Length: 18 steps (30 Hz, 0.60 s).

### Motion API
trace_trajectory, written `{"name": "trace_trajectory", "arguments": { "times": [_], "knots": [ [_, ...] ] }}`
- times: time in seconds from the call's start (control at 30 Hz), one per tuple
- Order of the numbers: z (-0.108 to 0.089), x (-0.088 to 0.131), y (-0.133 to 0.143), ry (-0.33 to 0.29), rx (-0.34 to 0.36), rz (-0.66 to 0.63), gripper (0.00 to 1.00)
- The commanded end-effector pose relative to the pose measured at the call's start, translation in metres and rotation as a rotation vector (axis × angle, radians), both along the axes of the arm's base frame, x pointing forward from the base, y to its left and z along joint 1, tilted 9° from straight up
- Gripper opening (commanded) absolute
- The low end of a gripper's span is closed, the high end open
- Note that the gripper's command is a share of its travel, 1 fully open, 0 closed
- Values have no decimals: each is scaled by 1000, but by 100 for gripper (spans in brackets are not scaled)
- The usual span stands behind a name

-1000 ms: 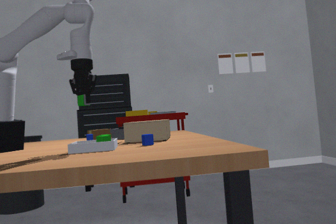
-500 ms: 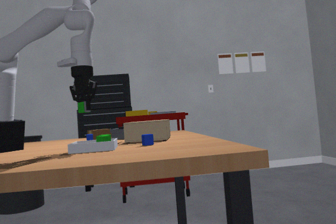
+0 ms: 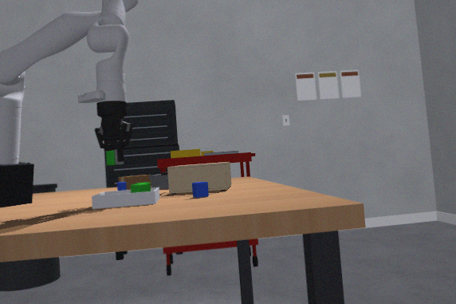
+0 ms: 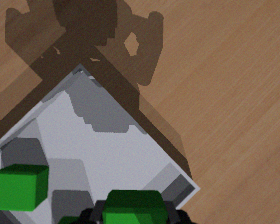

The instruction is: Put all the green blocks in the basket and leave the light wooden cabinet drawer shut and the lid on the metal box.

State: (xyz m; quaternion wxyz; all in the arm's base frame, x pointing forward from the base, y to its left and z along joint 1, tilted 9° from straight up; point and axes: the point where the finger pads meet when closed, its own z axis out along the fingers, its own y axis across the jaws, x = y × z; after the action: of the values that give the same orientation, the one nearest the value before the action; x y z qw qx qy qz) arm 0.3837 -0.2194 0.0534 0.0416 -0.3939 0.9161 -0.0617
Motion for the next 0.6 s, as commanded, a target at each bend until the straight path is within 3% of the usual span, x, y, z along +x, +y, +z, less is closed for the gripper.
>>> {"name": "trace_trajectory", "arguments": {
  "times": [0.0, 0.57],
  "knots": [
    [-7, 1, -1, -2, 0, 0, 10],
    [-42, 6, -4, -2, 0, 0, 10]
  ]
}}
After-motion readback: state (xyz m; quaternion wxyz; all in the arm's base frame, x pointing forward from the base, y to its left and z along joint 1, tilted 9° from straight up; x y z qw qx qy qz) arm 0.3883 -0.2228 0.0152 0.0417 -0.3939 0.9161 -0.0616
